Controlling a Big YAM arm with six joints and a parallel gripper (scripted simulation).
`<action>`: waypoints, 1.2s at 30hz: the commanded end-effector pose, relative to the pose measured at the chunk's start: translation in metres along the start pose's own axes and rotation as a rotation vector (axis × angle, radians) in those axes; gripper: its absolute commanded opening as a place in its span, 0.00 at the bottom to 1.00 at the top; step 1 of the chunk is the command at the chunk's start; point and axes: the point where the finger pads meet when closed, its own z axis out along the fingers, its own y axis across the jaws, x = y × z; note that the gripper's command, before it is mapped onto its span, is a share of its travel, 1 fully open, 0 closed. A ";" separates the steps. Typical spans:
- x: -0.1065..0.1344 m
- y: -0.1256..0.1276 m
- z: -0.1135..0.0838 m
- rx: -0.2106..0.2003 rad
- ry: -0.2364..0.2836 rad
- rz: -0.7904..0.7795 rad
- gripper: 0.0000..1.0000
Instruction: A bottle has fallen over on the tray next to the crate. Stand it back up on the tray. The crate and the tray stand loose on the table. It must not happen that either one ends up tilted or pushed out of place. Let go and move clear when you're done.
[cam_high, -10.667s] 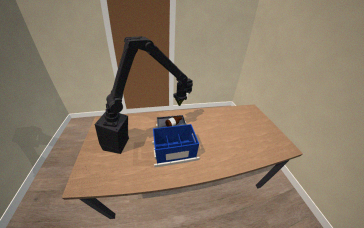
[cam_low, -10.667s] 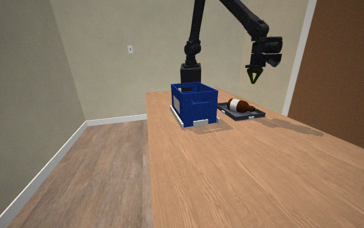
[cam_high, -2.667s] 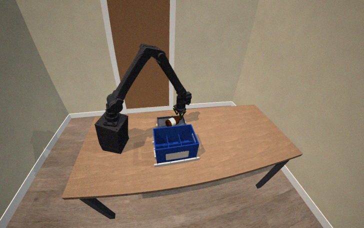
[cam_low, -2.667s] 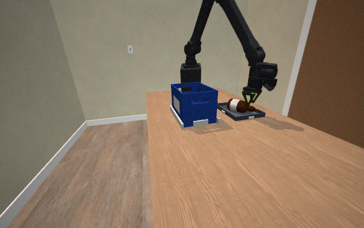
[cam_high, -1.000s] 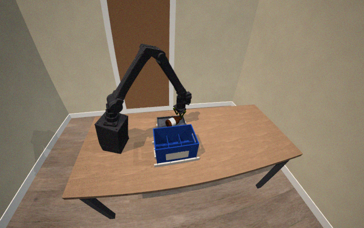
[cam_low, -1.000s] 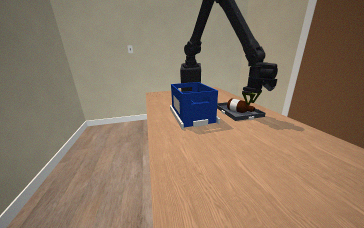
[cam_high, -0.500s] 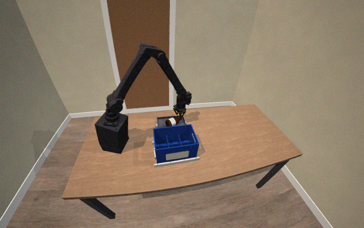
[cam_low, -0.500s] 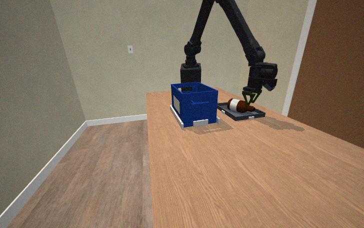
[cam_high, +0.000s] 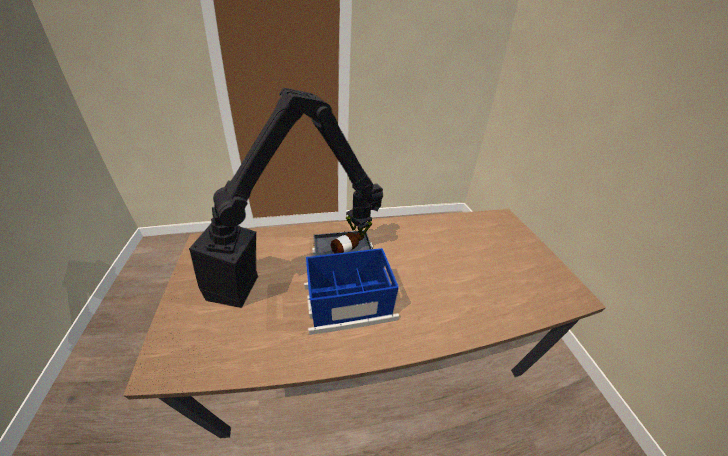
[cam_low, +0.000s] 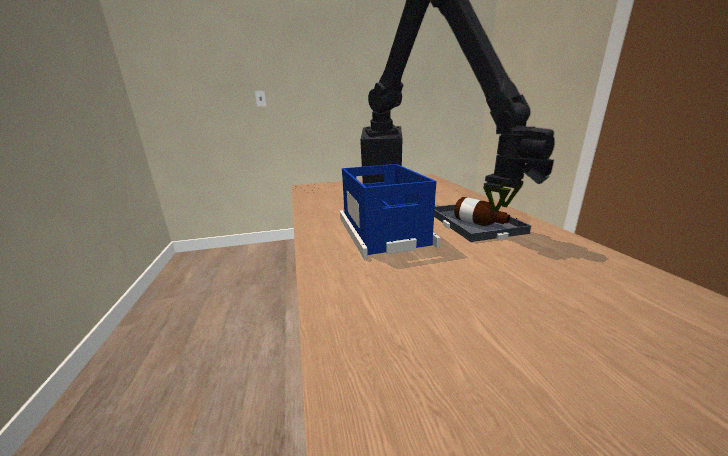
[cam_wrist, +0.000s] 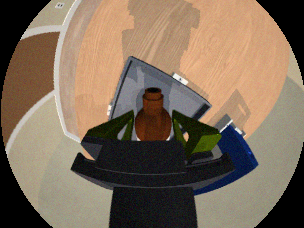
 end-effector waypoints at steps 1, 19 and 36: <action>-0.013 -0.006 -0.001 0.001 -0.034 0.005 0.61; -0.020 -0.006 0.018 0.002 -0.040 0.004 0.61; -0.021 -0.008 0.028 0.003 -0.048 0.008 0.61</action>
